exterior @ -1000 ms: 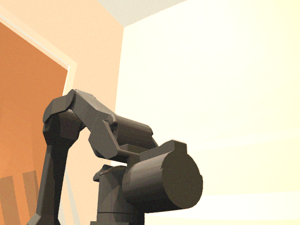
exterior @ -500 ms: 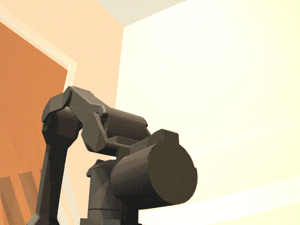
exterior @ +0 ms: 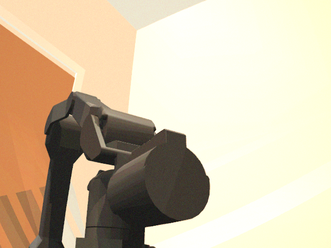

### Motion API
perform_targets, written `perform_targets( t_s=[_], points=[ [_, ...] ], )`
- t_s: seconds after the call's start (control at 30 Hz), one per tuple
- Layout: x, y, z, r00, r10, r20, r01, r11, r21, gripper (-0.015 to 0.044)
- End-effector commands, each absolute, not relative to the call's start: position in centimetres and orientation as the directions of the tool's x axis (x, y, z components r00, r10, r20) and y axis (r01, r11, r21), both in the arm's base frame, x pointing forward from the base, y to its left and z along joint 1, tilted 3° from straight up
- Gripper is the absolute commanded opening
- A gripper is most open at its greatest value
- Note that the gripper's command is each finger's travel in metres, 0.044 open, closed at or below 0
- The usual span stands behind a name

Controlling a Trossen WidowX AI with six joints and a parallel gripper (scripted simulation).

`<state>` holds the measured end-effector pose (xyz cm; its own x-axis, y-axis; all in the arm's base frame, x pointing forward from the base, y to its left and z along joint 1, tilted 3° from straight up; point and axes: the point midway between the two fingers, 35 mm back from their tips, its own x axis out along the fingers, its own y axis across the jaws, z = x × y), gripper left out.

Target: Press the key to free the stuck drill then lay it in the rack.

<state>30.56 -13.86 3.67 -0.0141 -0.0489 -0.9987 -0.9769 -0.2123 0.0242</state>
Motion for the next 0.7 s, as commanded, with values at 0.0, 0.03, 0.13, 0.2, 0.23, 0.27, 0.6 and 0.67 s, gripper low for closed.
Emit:
perform_targets(
  t_s=[0.0, 0.03, 0.13, 0.2, 0.23, 0.27, 0.6, 0.67],
  points=[
    [30.8, -14.5, 4.0, -0.008, -0.054, -0.998, -0.976, -0.216, 0.02, 0.0],
    [30.8, -14.6, 4.0, -0.008, -0.054, -0.998, -0.976, -0.216, 0.02, 0.0],
    [30.9, -15.0, 4.0, -0.008, -0.055, -0.998, -0.976, -0.216, 0.02, 0.0],
    [31.0, -15.3, 4.0, -0.008, -0.055, -0.998, -0.976, -0.216, 0.02, 0.0],
    [31.0, -15.5, 4.0, -0.008, -0.055, -0.998, -0.976, -0.216, 0.02, 0.0],
    [31.1, -15.7, 4.0, -0.008, -0.055, -0.998, -0.976, -0.216, 0.02, 0.0],
    [30.9, -15.6, 4.3, -0.008, -0.055, -0.998, -0.976, -0.216, 0.02, 0.0],
    [30.9, -15.5, 4.4, -0.008, -0.055, -0.998, -0.976, -0.216, 0.02, 0.0]
  ],
)
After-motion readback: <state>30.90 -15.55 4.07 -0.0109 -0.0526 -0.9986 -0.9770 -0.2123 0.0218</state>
